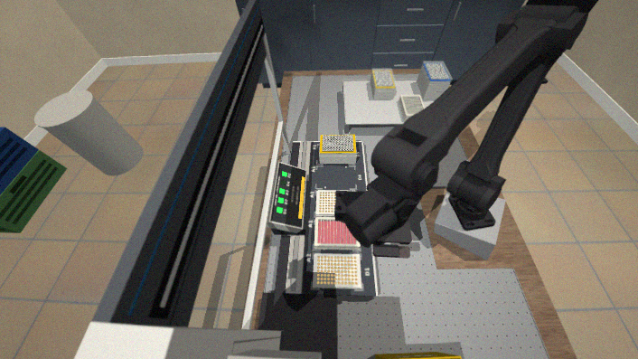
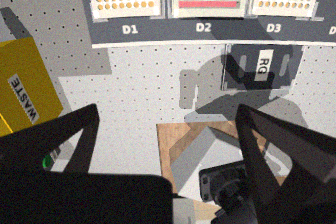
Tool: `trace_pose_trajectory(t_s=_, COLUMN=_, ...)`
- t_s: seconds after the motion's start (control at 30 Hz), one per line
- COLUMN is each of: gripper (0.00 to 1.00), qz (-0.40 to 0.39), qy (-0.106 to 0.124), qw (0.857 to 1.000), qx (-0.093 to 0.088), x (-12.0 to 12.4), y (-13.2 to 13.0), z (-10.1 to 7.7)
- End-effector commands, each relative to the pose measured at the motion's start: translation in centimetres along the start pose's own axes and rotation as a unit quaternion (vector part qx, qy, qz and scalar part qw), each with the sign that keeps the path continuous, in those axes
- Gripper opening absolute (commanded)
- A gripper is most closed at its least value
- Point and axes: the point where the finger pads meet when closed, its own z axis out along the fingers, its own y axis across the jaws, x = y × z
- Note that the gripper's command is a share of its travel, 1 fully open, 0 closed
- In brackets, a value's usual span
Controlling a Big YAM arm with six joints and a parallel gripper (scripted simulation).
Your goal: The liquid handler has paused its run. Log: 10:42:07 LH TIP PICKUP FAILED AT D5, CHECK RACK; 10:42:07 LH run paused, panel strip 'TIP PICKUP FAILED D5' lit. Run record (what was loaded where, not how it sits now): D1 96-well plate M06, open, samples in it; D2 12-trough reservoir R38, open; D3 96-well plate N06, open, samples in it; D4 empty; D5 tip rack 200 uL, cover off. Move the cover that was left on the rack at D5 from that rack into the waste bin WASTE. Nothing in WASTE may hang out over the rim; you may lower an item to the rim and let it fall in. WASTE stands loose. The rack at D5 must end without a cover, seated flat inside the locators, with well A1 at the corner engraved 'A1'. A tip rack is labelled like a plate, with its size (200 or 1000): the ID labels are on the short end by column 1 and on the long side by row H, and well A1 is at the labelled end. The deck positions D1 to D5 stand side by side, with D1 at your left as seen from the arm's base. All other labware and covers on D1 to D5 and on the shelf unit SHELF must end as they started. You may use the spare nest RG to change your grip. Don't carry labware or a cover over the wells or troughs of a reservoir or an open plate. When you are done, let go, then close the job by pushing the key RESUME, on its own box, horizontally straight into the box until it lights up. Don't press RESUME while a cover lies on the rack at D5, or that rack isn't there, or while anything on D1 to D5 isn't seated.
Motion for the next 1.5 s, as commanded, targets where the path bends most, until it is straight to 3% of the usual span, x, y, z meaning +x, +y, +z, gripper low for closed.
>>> trace_pose_trajectory(t_s=0.0, gripper=1.00, qz=-0.010, qy=-0.017, qw=1.000, qx=-0.016, x=-1.5, y=-1.2, z=-1.6)
trace_pose_trajectory(t_s=0.07, gripper=1.00, qz=-0.014, qy=-0.006, qw=1.000, qx=-0.007, x=-0.9, y=-2.4, z=-0.6)
trace_pose_trajectory(t_s=0.17, gripper=1.00, qz=-0.010, qy=-0.018, qw=1.000, qx=-0.015, x=-2.2, y=-3.6, z=-1.7)
trace_pose_trajectory(t_s=0.43, gripper=1.00, qz=-0.012, qy=-0.016, qw=1.000, qx=-0.011, x=-2.7, y=-6.6, z=-1.1)
trace_pose_trajectory(t_s=0.73, gripper=1.00, qz=-0.006, qy=-0.043, qw=0.999, qx=-0.016, x=-5.6, y=-10.8, z=-2.9)
trace_pose_trajectory(t_s=1.47, gripper=1.00, qz=-0.012, qy=-0.031, qw=0.999, qx=-0.002, x=-8.6, y=-20.8, z=-2.0)
